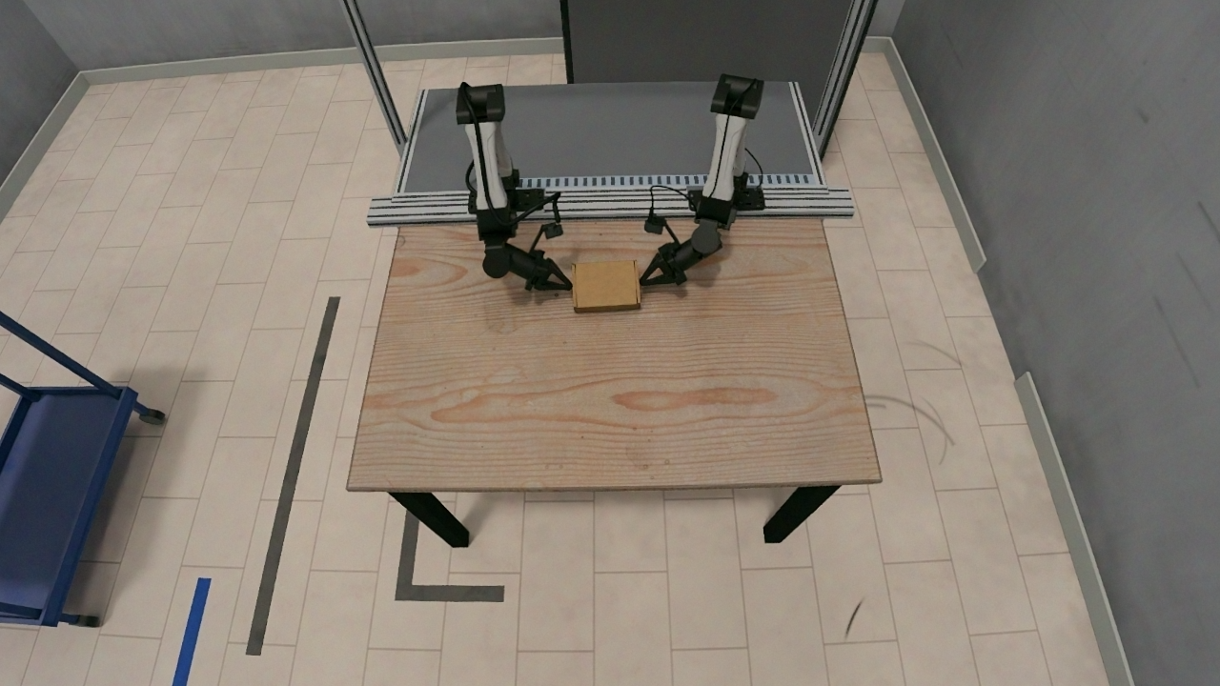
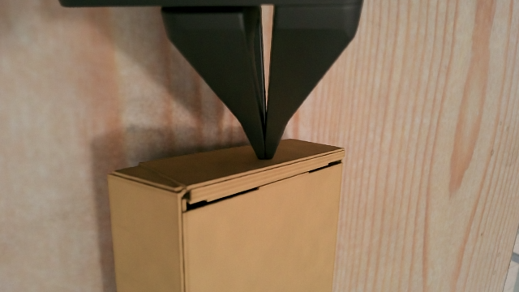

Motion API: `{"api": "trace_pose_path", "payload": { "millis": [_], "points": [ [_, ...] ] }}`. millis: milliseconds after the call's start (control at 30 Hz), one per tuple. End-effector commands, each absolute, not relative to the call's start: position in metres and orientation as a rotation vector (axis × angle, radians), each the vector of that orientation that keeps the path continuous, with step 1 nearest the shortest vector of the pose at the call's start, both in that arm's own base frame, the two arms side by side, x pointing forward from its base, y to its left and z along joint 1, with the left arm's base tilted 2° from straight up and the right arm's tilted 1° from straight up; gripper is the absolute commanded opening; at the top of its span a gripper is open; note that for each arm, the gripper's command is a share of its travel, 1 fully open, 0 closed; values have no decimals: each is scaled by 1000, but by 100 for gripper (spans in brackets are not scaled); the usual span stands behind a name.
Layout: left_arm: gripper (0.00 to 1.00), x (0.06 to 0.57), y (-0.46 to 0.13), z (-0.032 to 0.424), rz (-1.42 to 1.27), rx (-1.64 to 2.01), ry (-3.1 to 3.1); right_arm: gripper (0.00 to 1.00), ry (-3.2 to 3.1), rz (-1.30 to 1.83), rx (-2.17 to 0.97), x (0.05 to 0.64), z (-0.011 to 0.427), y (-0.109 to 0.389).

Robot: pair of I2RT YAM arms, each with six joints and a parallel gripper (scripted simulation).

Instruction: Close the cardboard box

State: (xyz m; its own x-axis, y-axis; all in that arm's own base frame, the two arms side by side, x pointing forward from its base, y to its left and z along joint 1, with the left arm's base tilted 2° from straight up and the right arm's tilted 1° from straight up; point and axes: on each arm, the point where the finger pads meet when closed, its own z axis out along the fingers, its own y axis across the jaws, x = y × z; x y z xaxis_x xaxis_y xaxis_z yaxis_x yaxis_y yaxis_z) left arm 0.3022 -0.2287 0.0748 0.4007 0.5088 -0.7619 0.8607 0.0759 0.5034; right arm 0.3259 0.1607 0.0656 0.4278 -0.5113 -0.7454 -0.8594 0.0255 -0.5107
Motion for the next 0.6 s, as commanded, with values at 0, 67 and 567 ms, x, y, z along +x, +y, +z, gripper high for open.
{"api": "trace_pose_path", "payload": {
  "millis": [0, 67, 567],
  "points": [
    [1, 292, -237, 72, -449, 1592, 1223, 1, 1204, 470, -1634, 316, 61, 170],
    [1, 292, -237, 73, -447, 1591, 1220, 1, 1205, 472, -1634, 315, 60, 170],
    [1, 296, -238, 75, -439, 1588, 1210, 1, 1201, 467, -1634, 316, 60, 170]
  ]
}}
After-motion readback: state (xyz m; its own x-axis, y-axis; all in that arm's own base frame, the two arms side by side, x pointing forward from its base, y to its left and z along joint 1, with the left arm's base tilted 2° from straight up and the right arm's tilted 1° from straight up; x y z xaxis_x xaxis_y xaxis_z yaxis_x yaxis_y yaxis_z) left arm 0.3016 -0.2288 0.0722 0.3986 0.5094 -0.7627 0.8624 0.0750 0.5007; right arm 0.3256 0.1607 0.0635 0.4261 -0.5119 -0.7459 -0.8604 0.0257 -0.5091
